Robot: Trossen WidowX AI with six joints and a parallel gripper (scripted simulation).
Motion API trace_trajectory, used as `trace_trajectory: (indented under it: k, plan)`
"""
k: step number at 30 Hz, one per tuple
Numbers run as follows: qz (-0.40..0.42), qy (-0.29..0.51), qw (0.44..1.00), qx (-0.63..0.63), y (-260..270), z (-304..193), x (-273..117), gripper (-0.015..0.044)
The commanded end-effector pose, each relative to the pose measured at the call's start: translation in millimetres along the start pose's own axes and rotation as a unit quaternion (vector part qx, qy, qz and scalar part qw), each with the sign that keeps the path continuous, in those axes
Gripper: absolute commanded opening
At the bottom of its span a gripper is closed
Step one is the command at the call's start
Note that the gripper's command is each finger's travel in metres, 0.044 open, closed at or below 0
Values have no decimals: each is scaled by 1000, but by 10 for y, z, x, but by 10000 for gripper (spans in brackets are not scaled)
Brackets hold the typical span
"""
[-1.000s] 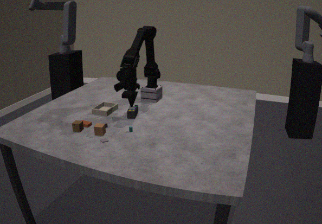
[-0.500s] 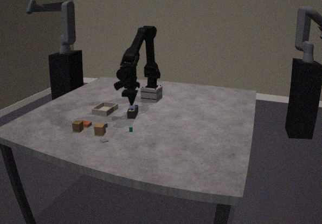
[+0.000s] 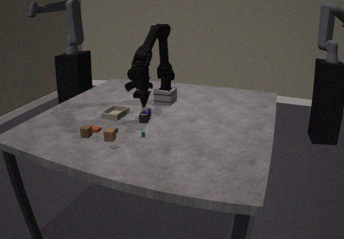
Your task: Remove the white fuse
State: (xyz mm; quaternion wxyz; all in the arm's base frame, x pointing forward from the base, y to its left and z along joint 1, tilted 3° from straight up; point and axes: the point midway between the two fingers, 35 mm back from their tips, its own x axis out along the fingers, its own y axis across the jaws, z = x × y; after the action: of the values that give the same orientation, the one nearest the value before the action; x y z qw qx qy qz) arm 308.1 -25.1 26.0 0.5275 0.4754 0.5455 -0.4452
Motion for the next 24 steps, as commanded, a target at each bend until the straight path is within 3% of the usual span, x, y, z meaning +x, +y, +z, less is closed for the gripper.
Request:
trace_trajectory:
  k: [1, 19, 24]
  plan:
    - [2, 1, 1000, -1, 5, -5, -35, 0]
    - [2, 1, 1000, -1, 4, -4, -244, 0]
    - [2, 0, 1000, -1, -13, 190, -247, 0]
